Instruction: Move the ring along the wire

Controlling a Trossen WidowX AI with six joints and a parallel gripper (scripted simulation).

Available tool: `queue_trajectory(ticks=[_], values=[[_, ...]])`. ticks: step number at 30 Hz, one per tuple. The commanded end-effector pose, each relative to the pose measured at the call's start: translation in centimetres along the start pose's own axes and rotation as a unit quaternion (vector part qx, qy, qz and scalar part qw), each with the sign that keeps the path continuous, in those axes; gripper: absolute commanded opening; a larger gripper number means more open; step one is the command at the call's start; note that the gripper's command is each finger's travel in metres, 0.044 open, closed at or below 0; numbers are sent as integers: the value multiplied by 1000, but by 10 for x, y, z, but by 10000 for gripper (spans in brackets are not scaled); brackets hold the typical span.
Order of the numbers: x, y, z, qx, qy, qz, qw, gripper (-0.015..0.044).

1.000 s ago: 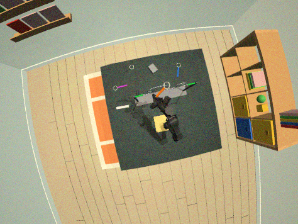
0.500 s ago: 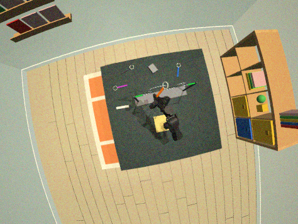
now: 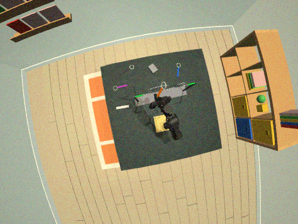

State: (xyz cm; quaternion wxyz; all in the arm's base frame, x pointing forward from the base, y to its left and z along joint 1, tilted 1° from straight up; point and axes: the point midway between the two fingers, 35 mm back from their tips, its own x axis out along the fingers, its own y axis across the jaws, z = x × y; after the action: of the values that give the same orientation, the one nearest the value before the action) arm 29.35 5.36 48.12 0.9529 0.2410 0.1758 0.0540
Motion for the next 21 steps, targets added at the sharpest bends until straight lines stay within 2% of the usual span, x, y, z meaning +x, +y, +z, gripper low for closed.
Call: queue_trajectory(ticks=[1, 21], values=[[-2, -1, 2, -22, -1, -9, 1000, -150], [-4, -11, 3, -133, 13, -61, 989, -150]])
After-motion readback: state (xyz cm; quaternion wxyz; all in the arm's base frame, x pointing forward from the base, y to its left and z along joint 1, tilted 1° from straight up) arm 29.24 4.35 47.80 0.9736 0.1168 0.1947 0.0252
